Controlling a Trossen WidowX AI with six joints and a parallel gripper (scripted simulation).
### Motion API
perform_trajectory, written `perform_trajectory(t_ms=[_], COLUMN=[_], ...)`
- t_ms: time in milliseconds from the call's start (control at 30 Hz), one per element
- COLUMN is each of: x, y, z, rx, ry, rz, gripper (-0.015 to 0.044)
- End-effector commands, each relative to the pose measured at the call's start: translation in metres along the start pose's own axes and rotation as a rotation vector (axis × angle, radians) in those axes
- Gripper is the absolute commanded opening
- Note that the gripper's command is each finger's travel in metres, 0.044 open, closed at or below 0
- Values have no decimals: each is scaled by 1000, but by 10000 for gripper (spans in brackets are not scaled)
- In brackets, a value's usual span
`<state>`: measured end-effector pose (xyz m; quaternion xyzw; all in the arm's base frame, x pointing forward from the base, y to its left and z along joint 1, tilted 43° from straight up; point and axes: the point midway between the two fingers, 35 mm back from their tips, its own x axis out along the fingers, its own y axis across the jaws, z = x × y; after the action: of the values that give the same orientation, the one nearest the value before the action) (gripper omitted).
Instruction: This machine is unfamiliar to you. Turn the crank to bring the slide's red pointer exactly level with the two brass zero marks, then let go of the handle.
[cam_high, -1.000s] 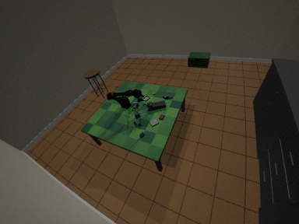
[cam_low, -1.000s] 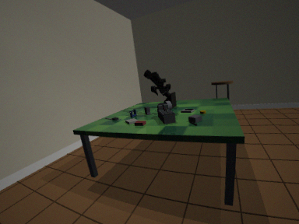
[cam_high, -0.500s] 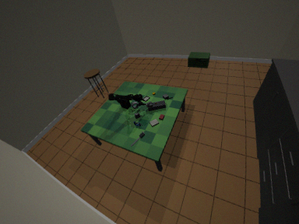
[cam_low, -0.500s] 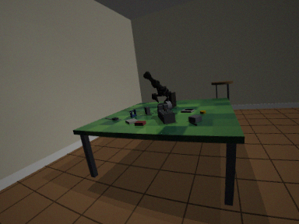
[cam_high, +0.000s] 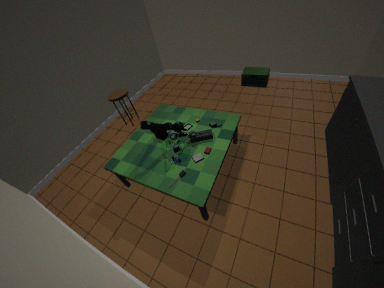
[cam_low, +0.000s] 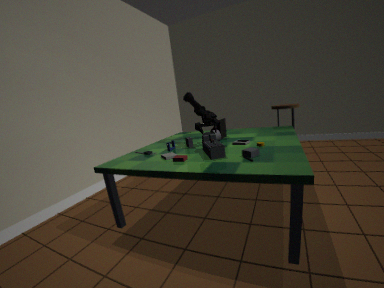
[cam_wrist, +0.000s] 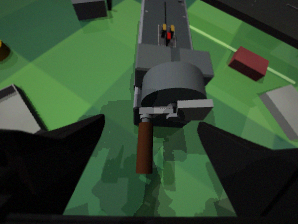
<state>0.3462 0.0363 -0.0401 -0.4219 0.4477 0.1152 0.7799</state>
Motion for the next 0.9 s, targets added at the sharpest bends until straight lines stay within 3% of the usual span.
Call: perform_trajectory(t_ms=[0,833,867], x=[7,30,30], y=[4,5,5], z=[-8,-35,-35], rx=[-7,-8,-8], ry=[10,11,11], rz=[13,11,11], gripper=[440,440,414])
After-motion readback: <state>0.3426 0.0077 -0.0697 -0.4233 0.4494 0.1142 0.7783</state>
